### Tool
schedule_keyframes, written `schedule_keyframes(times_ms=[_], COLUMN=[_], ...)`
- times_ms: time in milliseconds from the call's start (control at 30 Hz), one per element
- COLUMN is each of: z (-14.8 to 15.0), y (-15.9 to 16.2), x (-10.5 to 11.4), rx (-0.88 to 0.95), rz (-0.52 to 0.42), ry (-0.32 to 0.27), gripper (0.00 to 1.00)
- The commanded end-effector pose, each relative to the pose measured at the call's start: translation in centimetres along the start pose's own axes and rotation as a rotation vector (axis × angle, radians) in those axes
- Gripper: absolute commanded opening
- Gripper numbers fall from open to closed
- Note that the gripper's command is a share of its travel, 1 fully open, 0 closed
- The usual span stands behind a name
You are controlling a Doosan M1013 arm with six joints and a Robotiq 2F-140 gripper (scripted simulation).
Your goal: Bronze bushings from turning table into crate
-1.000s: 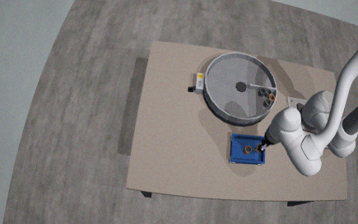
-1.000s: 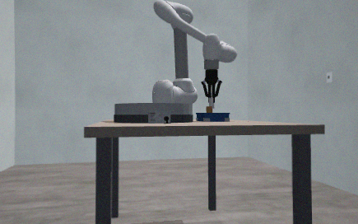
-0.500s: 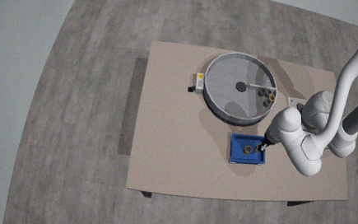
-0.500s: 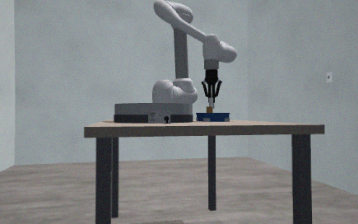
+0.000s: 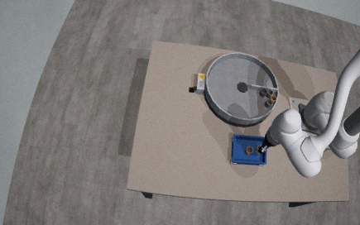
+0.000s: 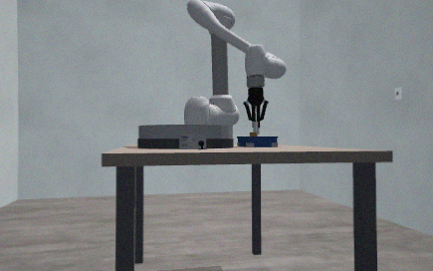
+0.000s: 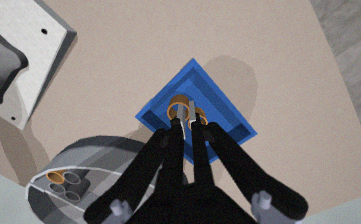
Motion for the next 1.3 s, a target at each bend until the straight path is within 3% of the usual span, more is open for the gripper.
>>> schedule_keyframes(times_ms=[0,367,1267], z=[-0.4,-0.4,-0.4], y=[0.2,0.2,0.2], x=[-1.1,-2.3,-2.4], rx=[0.005,0.005,0.005], rz=[-0.005,-0.005,-0.005], ry=[-0.009,-0.009,-0.009], gripper=[0.0,0.0,0.0])
Point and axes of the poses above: the point where the finger pads meet when closed, its own x axis back along the fingers, its own z axis across the jaws, y = z × x, the point moved 10 cm from there along x, back along the fingers, and after that the axes turned 13 degrees about -x, right-handed, at the moved point
